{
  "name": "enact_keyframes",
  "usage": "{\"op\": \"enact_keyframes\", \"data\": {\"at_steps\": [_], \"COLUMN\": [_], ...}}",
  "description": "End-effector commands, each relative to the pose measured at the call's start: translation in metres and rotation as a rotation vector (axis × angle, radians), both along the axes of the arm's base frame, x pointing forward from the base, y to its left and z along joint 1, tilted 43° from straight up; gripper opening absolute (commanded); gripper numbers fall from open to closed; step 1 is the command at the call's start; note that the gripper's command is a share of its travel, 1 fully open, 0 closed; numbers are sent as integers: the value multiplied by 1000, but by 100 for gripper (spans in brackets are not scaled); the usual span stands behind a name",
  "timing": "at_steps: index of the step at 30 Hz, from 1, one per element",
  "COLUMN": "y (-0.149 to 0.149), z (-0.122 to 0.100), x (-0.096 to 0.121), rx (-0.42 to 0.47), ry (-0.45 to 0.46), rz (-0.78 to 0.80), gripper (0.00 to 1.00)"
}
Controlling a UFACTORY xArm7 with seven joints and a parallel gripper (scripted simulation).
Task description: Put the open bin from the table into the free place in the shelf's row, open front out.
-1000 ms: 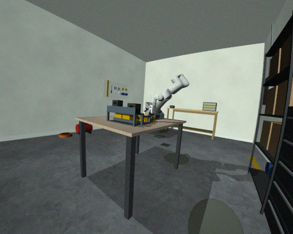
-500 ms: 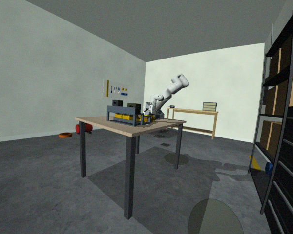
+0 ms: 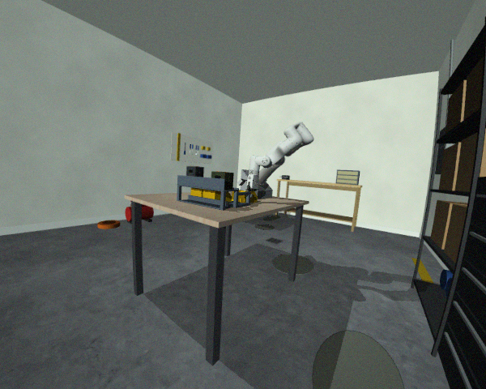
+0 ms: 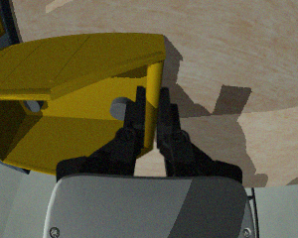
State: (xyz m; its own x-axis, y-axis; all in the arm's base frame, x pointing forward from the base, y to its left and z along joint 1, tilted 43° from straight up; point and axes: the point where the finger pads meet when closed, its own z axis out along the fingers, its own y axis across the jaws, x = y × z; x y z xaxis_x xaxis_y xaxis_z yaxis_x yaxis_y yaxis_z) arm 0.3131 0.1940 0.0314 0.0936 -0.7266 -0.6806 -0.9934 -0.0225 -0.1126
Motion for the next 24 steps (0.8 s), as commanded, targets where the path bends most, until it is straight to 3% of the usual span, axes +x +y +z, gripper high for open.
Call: {"op": "enact_keyframes", "data": {"at_steps": [1,24], "y": [-4,-12], "z": [4,13], "x": [1,2], "rx": [0,0], "ry": [-2,-2], "rz": [-4,-4], "gripper": [0,0]}}
